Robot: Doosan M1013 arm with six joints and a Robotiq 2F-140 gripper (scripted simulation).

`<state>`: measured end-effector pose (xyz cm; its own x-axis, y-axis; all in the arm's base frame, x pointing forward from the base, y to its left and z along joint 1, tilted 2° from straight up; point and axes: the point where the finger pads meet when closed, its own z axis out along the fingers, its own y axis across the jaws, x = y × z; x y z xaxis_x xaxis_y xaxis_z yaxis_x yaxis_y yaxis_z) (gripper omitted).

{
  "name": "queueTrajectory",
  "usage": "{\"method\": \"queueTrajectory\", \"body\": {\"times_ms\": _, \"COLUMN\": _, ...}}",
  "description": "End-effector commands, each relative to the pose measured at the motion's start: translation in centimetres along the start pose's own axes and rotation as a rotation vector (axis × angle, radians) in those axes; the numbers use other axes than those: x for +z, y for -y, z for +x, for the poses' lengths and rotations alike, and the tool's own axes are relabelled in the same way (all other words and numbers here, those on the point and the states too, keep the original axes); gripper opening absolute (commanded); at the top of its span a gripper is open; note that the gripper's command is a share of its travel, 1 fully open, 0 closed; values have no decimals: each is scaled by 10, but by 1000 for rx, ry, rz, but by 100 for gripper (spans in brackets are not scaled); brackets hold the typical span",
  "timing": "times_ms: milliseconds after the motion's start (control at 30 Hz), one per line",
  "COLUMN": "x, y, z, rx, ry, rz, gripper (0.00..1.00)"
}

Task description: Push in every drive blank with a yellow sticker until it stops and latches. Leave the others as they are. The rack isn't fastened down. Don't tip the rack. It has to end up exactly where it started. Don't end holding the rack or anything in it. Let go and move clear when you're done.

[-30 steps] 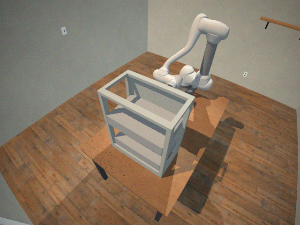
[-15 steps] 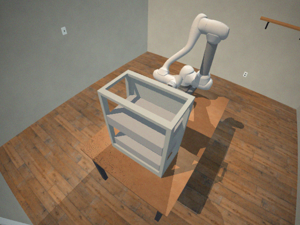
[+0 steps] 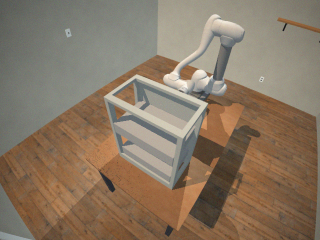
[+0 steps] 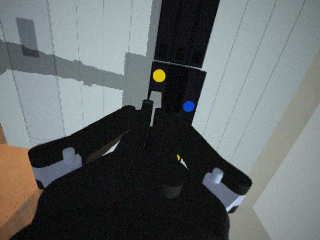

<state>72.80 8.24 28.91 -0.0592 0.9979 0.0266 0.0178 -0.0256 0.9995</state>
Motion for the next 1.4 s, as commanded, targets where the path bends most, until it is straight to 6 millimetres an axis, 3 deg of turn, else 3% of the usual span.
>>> {"method": "queueTrajectory", "body": {"times_ms": 0, "x": 2, "y": 0, "z": 0, "rx": 0, "ry": 0, "rz": 0, "gripper": 0}}
{"method": "queueTrajectory", "body": {"times_ms": 1367, "x": 24, "y": 0, "z": 0, "rx": 0, "ry": 0, "rz": 0, "gripper": 0}}
